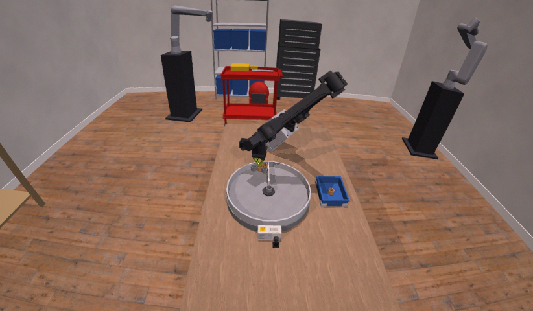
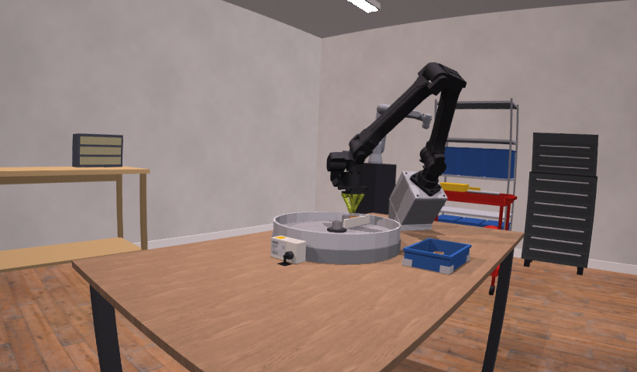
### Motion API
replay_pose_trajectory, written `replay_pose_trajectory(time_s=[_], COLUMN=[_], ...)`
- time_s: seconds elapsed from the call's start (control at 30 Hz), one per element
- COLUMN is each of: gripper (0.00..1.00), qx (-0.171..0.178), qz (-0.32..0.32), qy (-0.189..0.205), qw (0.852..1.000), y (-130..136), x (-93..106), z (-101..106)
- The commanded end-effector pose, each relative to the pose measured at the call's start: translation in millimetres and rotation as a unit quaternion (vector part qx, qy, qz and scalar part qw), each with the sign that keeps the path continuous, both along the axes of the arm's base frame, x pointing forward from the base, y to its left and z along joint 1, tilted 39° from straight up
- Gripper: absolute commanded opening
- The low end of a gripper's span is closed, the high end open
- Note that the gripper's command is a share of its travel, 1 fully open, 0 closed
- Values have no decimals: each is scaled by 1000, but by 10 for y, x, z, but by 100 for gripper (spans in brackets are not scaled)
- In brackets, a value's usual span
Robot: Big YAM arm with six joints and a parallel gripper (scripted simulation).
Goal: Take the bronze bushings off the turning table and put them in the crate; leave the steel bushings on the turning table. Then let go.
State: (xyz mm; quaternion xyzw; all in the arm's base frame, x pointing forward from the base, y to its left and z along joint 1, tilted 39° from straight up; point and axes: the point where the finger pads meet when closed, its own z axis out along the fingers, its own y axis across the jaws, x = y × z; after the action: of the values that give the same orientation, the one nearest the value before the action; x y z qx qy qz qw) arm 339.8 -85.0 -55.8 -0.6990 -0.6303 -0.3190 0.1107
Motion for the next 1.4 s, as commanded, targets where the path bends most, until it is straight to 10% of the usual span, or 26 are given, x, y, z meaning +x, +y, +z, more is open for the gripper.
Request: replay_pose_trajectory(time_s=[0.0,1.37], gripper=[12,12], qx=[-10,-5], qz=[0,-4], qy=[-17,-9], qw=[1000,1000], y=[-66,11], x=[142,96], z=[142,-25])
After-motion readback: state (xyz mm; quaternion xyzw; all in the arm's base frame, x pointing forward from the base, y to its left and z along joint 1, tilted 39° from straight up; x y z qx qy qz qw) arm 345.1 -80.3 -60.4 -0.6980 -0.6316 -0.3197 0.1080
